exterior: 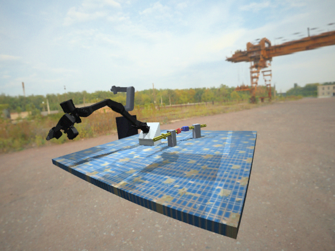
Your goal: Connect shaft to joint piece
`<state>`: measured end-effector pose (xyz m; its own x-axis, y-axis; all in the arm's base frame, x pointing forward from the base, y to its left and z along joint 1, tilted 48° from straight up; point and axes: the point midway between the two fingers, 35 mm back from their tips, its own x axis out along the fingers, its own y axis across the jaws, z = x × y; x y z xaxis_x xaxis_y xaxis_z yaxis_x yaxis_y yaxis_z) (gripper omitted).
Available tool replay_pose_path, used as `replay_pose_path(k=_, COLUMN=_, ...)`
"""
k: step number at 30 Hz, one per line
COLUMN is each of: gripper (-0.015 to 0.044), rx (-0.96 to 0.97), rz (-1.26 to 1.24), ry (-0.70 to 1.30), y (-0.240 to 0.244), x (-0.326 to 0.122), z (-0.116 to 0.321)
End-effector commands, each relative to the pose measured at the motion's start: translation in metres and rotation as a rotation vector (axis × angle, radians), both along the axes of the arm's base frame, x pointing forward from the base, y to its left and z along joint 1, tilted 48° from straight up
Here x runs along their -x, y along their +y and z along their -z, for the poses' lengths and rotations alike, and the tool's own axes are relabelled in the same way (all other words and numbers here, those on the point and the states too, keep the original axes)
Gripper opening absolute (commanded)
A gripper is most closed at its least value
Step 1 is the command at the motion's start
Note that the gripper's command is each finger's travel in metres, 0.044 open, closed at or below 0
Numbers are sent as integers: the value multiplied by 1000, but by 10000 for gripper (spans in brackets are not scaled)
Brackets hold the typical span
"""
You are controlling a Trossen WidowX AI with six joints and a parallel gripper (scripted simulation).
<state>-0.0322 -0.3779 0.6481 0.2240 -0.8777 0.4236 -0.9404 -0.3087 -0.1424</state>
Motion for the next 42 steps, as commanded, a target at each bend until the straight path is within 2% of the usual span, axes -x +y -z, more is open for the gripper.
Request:
replay_pose_path(k=1, gripper=440, rx=-60, rz=-58, ry=-64, y=-15, x=-14, z=14)
replay_pose_path(k=18, gripper=440, rx=-225, rz=-253, ry=-226, y=-31, x=-89, z=49)
replay_pose_path(k=42, gripper=440, rx=-818, rz=-535, ry=-659, y=-48, x=-243, z=173)
